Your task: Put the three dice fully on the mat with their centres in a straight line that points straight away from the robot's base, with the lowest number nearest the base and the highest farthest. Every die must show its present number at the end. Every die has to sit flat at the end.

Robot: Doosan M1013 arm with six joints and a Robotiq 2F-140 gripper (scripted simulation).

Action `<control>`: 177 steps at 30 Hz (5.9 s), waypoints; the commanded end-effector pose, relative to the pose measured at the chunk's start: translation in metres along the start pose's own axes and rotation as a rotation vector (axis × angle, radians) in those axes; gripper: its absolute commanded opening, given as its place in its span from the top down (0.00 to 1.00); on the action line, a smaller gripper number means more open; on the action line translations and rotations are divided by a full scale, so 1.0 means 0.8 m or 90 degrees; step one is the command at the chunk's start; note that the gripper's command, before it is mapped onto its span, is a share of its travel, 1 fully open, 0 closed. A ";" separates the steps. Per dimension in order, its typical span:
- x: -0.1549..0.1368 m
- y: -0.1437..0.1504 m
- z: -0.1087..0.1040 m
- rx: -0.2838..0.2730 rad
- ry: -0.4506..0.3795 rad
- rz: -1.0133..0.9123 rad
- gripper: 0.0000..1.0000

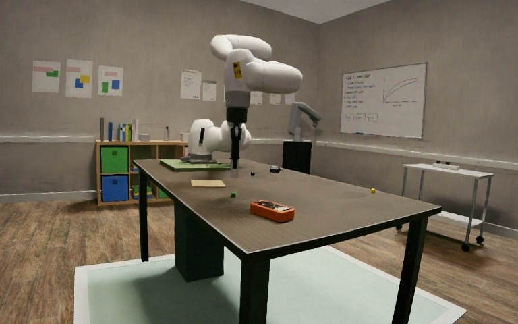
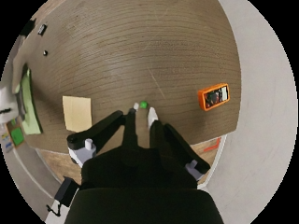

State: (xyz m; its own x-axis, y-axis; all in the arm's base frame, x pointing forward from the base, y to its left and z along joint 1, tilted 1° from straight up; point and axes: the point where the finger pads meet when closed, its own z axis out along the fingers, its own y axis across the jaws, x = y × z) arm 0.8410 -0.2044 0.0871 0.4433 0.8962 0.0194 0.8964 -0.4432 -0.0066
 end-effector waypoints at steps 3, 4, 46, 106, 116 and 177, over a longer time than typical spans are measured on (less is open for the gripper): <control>0.000 0.001 -0.002 -0.001 0.000 0.000 0.73; 0.000 0.001 -0.002 -0.001 0.000 0.000 0.73; 0.000 0.001 0.023 -0.001 0.000 0.000 0.73; 0.000 0.002 0.062 -0.001 0.000 0.000 0.73; 0.000 0.002 0.062 -0.001 0.000 0.000 0.73; 0.000 0.003 0.064 -0.001 0.001 0.000 0.73</control>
State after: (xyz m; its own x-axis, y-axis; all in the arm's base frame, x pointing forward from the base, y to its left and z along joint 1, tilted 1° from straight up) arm 0.8426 -0.2041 0.0351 0.4429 0.8964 0.0194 0.8966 -0.4428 -0.0072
